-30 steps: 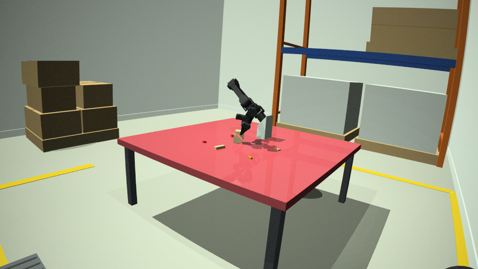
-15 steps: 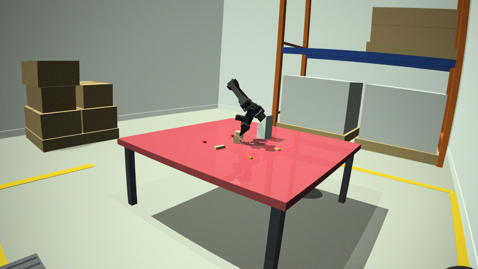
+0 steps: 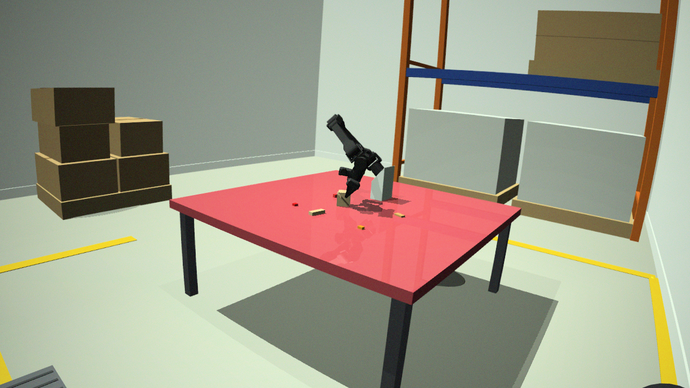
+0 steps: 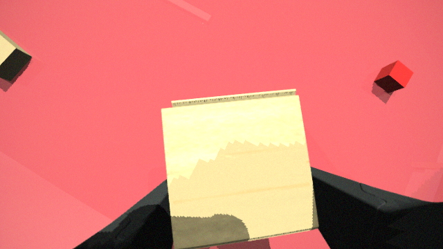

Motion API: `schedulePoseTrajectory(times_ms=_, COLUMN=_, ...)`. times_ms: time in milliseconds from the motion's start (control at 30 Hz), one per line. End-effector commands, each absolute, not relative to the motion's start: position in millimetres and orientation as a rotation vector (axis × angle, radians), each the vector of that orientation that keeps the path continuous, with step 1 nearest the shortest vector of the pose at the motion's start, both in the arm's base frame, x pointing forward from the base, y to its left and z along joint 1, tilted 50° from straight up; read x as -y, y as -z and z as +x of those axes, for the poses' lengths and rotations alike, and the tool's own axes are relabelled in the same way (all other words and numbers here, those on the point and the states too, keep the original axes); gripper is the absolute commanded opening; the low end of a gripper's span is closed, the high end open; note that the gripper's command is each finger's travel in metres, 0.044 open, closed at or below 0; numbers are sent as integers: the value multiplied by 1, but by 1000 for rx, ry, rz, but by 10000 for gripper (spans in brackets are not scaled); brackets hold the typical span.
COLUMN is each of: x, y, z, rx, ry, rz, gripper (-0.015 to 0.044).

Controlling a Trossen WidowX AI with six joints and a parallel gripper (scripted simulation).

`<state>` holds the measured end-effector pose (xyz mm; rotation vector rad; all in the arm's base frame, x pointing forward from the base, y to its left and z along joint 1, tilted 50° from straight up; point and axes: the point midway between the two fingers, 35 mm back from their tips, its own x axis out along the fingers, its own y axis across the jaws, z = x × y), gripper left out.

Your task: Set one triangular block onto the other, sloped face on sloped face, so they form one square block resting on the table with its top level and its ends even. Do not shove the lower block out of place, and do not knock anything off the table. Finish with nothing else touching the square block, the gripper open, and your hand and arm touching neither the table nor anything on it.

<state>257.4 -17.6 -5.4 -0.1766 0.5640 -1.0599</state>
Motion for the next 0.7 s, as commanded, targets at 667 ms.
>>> schedulePoseTrajectory(times_ms=667, x=26, y=7, z=257, rx=-564, ry=1064, rz=-193, gripper=0)
